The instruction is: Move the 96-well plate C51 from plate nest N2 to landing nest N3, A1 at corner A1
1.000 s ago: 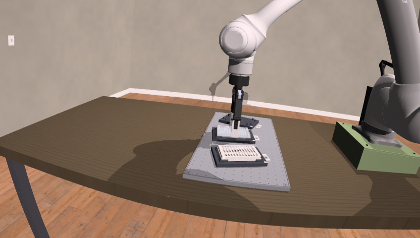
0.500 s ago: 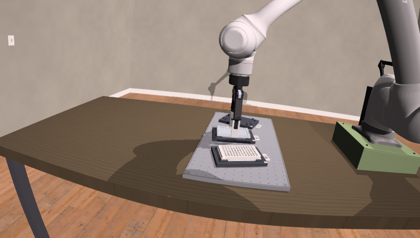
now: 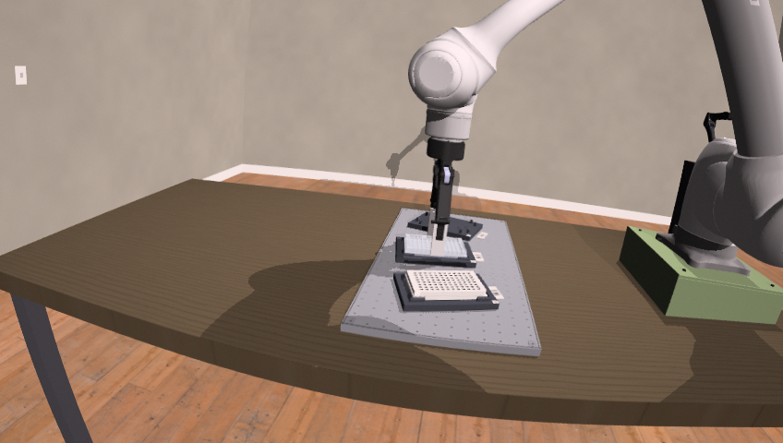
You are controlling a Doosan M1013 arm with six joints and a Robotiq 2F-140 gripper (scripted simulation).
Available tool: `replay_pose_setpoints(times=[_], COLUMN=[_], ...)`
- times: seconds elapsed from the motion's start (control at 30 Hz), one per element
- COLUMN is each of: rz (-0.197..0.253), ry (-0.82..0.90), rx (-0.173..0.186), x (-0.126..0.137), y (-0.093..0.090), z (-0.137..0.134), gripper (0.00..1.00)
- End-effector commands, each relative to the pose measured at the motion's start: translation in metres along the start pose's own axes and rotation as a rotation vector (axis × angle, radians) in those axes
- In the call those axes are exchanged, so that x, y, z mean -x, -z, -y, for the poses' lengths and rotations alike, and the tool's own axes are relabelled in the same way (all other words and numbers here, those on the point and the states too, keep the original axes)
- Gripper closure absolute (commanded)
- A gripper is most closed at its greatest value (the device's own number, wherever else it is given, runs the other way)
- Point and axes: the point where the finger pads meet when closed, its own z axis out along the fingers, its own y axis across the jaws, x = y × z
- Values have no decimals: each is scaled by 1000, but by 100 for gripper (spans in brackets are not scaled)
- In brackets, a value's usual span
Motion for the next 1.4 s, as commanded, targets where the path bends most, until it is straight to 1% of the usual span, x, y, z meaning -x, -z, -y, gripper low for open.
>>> replay_pose_setpoints(times=[0.0,0.87,1.37], rz=[1,1,1], ry=[1,1,1], rx=[-1,-1,-1], x=[1,1,1], y=[-2,-2,7], z=[4,4,4], gripper=[34,34,34])
